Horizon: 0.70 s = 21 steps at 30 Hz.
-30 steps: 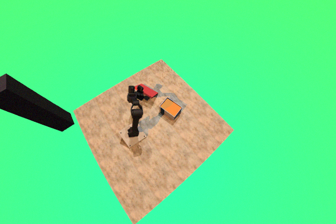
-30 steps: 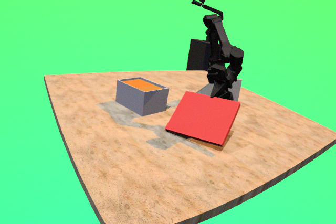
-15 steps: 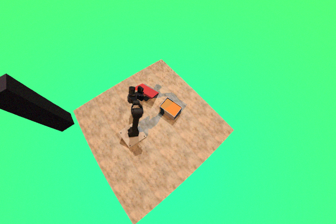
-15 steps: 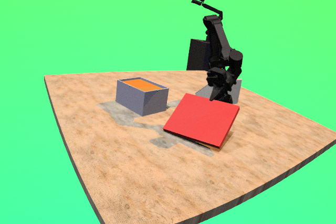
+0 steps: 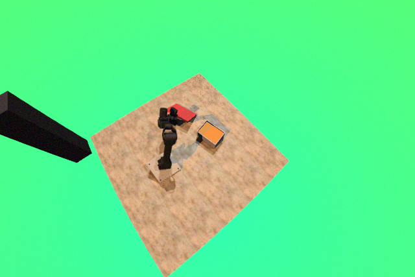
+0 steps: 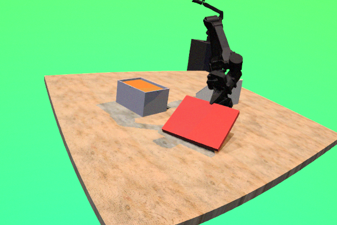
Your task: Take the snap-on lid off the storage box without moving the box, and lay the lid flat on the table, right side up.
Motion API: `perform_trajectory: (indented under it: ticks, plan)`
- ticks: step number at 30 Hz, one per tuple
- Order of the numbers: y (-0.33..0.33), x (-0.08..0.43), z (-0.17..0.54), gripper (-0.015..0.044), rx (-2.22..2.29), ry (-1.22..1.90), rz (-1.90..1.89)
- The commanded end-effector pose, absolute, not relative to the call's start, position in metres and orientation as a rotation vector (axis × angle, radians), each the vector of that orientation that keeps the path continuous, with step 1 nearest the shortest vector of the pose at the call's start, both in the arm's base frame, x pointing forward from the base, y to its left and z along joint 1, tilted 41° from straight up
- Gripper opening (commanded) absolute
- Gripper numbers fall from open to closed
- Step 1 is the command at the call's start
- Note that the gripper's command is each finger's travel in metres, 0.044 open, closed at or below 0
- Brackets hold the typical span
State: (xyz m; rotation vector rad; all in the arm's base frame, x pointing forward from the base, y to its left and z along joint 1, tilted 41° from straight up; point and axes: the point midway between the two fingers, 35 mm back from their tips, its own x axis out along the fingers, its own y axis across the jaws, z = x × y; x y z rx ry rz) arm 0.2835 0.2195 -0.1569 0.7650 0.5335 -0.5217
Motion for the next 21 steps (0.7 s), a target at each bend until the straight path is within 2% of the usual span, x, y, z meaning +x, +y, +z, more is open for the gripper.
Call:
perform_trajectory:
  ticks: [1,21]
  plan:
    - [0.207,0.283,-0.165,0.0000,0.754,0.541,-0.549]
    - [0.197,0.283,-0.178,0.0000,0.753,0.541,-0.549]
